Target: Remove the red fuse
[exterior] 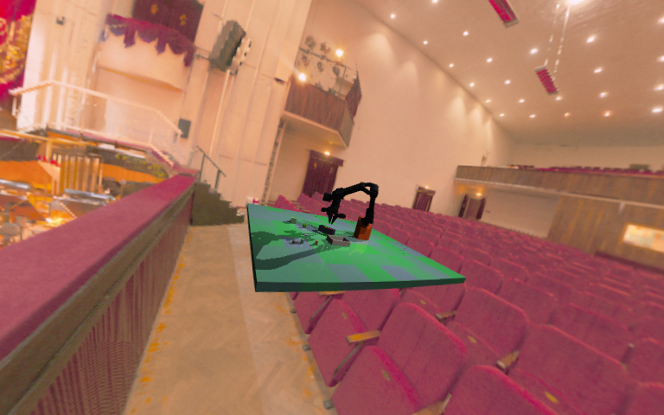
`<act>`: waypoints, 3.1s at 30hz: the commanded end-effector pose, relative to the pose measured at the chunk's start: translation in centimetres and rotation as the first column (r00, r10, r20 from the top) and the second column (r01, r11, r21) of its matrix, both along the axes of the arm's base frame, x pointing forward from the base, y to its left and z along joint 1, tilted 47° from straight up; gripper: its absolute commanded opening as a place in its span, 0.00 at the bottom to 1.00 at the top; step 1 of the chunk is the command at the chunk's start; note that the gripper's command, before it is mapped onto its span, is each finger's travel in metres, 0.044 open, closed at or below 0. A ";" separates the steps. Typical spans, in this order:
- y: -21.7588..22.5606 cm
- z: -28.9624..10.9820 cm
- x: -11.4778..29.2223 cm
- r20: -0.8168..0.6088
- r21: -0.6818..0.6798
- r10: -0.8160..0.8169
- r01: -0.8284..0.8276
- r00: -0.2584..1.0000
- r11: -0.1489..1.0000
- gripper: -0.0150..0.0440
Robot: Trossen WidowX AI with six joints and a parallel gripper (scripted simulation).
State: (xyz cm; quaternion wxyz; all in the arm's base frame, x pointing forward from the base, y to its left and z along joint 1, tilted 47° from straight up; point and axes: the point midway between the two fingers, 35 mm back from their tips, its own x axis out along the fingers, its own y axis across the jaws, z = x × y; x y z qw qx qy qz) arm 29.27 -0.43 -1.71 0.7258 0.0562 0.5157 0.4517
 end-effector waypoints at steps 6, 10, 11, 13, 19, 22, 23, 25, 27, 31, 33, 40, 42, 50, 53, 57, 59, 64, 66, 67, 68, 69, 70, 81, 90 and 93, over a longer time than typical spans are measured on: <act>0.5 0.1 -0.1 -0.012 0.016 -0.016 0.016 1.000 1.000 0.38; 0.8 -0.2 -0.1 -0.012 0.016 -0.016 0.016 1.000 1.000 0.38; 0.9 -0.3 -0.1 -0.012 0.016 -0.016 0.016 1.000 1.000 0.38; 1.0 -0.4 -0.1 -0.012 0.016 -0.016 0.016 1.000 1.000 0.38; 1.4 -0.8 0.0 -0.012 0.016 -0.016 0.016 1.000 1.000 0.38; 1.7 -1.0 0.0 -0.012 0.017 -0.016 0.016 1.000 1.000 0.38; 1.7 -1.1 0.0 -0.012 0.017 -0.016 0.016 1.000 1.000 0.38; 1.9 -1.2 0.0 -0.012 0.017 -0.016 0.016 1.000 1.000 0.38; 2.0 -1.3 0.0 -0.012 0.017 -0.016 0.016 1.000 1.000 0.38; 2.3 -1.5 0.1 -0.012 0.017 -0.016 0.016 1.000 1.000 0.38; 2.5 -1.7 0.1 -0.012 0.018 -0.016 0.016 1.000 1.000 0.38; 2.6 -1.8 0.1 -0.012 0.018 -0.016 0.016 1.000 1.000 0.38; 2.6 -1.8 0.1 -0.012 0.018 -0.016 0.016 1.000 1.000 0.38; 2.7 -1.9 0.1 -0.012 0.018 -0.016 0.016 1.000 1.000 0.38; 2.9 -2.0 0.1 -0.012 0.018 -0.016 0.016 1.000 1.000 0.38; 3.2 -2.3 0.1 -0.012 0.018 -0.016 0.016 1.000 1.000 0.38; 3.3 -2.4 0.1 -0.012 0.018 -0.016 0.016 1.000 1.000 0.38; 3.3 -2.4 0.1 -0.012 0.018 -0.016 0.016 1.000 1.000 0.38; 3.2 -2.4 0.2 -0.009 0.013 -0.012 0.012 1.000 1.000 0.36; 3.2 -2.4 0.2 -0.009 0.013 -0.012 0.012 1.000 1.000 0.35; 3.2 -2.4 0.2 -0.009 0.013 -0.012 0.012 1.000 1.000 0.33; 3.2 -2.4 0.2 -0.009 0.013 -0.012 0.012 1.000 1.000 0.32; 3.2 -2.4 0.2 -0.009 0.013 -0.012 0.012 1.000 1.000 0.31; 3.1 -2.3 0.2 -0.009 0.013 -0.012 0.012 1.000 1.000 0.25; 2.8 -2.0 0.2 -0.009 0.013 -0.013 0.013 1.000 1.000 0.25; 2.7 -1.9 0.2 -0.009 0.013 -0.013 0.013 1.000 1.000 0.25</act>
